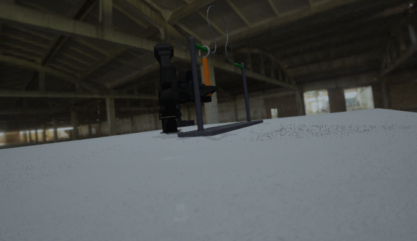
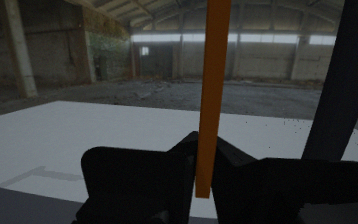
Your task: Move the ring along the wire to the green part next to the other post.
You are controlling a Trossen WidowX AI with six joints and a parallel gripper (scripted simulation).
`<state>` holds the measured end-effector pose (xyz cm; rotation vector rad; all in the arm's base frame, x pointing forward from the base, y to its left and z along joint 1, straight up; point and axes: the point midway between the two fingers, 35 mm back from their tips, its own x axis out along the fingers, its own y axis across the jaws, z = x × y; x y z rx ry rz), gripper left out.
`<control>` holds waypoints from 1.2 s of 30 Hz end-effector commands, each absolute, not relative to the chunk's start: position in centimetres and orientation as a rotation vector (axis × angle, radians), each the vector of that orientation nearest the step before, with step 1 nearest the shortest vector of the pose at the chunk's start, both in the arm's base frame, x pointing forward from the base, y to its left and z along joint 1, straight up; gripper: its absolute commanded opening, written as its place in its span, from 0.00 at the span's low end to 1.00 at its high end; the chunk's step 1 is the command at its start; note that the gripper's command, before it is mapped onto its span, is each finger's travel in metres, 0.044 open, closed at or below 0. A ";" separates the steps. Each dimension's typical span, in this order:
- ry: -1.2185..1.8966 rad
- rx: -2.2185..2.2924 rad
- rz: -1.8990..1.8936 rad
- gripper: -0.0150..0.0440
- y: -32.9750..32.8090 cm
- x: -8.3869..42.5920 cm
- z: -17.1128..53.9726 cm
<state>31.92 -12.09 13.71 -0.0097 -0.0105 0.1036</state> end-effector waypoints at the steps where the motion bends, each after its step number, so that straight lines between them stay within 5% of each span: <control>1: -0.011 -0.012 0.104 0.00 -12.1 31.9 13.7; 36: -0.011 -0.011 0.102 0.00 -11.1 31.9 14.6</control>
